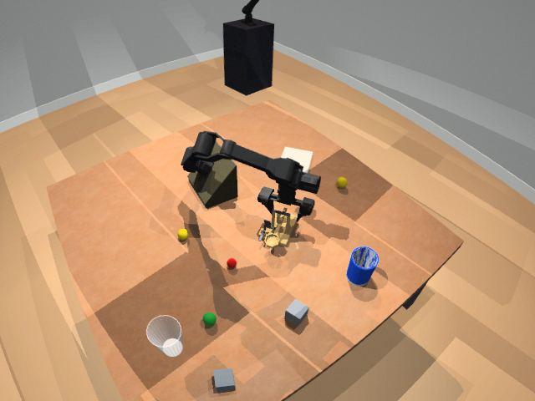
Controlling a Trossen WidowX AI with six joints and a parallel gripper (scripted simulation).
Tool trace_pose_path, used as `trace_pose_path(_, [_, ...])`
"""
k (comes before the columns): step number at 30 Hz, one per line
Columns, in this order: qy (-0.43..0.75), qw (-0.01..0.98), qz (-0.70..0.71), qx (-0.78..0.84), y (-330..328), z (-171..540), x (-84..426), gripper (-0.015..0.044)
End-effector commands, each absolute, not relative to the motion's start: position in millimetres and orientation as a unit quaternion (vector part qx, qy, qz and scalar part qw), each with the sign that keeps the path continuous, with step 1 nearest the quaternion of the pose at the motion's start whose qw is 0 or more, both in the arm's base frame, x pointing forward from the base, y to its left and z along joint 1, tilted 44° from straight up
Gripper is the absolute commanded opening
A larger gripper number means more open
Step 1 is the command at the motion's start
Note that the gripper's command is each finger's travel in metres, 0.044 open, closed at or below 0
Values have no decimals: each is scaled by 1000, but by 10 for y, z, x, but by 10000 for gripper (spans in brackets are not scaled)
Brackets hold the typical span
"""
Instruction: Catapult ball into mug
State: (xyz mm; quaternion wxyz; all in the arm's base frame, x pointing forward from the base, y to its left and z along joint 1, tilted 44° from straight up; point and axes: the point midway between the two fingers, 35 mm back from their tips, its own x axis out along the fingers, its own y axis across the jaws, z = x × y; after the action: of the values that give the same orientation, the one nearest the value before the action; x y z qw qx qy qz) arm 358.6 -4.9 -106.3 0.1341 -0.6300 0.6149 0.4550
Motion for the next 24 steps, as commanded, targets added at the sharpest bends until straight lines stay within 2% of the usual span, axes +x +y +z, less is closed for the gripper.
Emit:
trace_pose_path(1, [617,126,458,-627,-100,-1122,3530,440])
trace_pose_path(9, [617,126,458,-627,-100,-1122,3530,440])
trace_pose_path(20, [616,132,456,-628,-83,-1101,3559,151])
trace_pose_path(24, [616,132,456,-628,-83,-1101,3559,125])
